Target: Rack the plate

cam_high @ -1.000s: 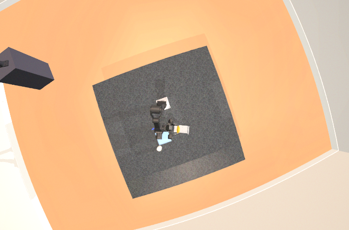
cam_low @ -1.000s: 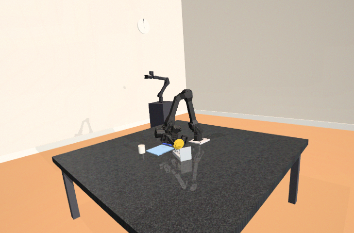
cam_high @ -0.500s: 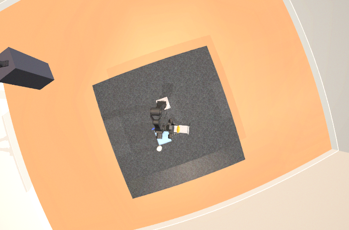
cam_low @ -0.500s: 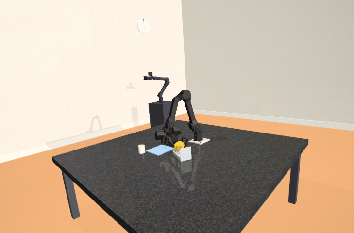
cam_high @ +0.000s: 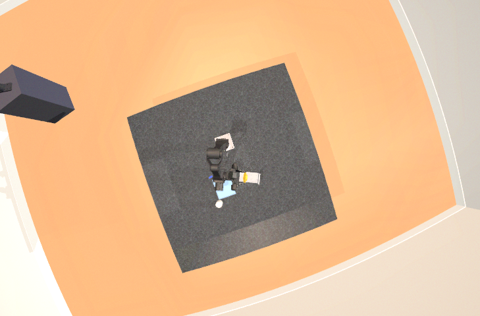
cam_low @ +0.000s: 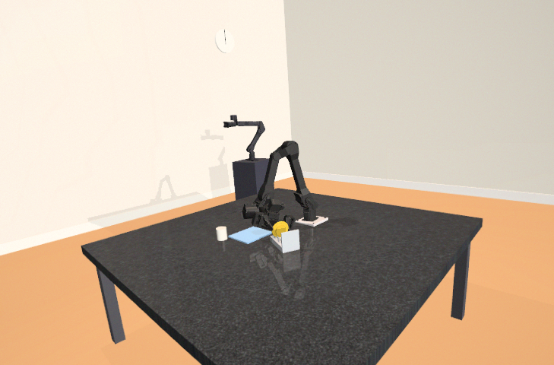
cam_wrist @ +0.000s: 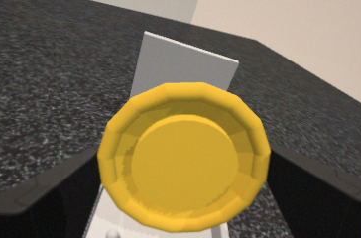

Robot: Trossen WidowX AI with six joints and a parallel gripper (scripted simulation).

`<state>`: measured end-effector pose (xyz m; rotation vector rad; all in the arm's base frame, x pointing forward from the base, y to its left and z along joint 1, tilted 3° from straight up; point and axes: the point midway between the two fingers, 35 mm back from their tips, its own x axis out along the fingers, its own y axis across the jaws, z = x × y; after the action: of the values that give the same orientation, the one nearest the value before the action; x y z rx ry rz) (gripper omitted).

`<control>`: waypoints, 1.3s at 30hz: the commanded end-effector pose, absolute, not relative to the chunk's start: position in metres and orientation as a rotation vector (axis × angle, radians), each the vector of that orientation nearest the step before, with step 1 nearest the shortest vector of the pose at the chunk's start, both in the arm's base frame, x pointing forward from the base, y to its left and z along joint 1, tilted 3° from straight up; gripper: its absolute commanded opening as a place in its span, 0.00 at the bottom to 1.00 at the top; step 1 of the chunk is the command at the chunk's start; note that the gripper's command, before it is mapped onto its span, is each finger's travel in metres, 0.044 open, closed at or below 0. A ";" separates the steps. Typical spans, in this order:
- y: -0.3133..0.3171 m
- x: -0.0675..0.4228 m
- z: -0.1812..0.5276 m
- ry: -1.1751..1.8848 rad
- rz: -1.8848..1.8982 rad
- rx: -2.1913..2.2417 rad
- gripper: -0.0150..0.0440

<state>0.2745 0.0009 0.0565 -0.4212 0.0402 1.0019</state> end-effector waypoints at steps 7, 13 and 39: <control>0.001 0.274 0.057 0.040 1.002 -0.421 0.93; 0.001 0.275 0.059 0.040 1.002 -0.420 0.93; -0.005 0.284 0.175 0.290 0.947 -0.304 0.93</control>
<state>0.2813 -0.0009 0.1698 -0.3264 0.1903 0.9723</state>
